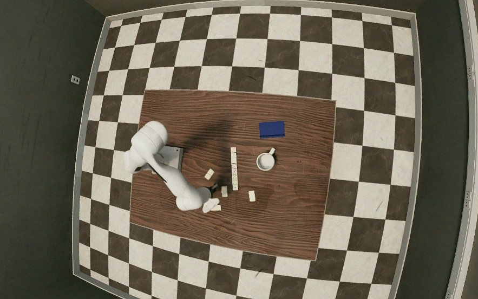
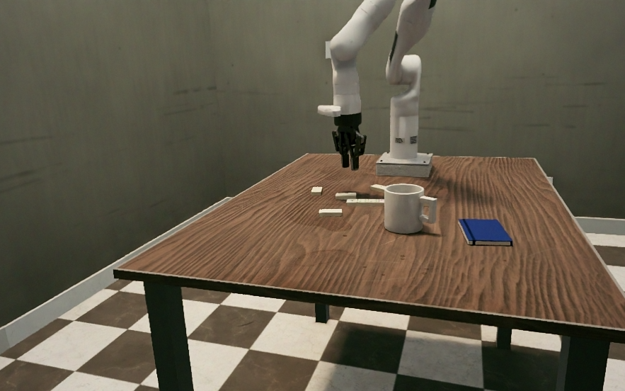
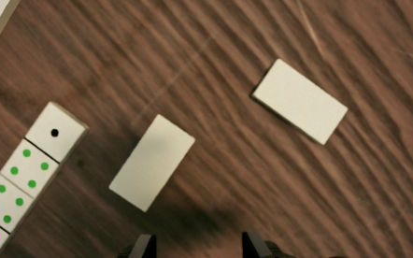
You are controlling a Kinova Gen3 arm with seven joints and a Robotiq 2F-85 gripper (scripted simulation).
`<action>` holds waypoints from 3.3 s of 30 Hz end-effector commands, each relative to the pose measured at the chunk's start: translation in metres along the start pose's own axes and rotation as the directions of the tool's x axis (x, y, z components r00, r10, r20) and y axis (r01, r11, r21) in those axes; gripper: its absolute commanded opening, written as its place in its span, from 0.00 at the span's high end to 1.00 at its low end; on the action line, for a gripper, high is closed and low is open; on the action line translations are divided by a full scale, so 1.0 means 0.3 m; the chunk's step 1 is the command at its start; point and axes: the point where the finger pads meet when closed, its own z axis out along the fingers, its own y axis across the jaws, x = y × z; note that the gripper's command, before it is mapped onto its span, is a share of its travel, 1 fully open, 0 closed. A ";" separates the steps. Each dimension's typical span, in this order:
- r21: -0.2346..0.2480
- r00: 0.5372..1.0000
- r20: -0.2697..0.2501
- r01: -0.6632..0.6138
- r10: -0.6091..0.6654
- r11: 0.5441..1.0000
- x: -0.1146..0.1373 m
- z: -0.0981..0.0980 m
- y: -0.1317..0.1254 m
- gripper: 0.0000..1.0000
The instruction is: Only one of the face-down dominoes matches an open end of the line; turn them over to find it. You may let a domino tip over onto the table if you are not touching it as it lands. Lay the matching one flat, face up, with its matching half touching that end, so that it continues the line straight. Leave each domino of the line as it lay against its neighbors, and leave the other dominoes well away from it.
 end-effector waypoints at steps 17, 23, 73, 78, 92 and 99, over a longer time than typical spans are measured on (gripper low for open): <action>0.020 0.882 -0.025 -0.470 0.471 0.882 0.117 -0.048 -0.040 0.50; 0.028 0.840 -0.029 -0.540 0.541 0.841 0.137 -0.058 -0.049 0.50; 0.035 0.810 -0.032 -0.585 0.586 0.810 0.151 -0.066 -0.055 0.50; 0.035 0.810 -0.032 -0.585 0.586 0.810 0.151 -0.065 -0.055 0.50; 0.035 0.809 -0.031 -0.586 0.587 0.809 0.153 -0.037 -0.056 0.50; 0.035 0.809 -0.031 -0.586 0.587 0.809 0.154 -0.009 -0.057 0.50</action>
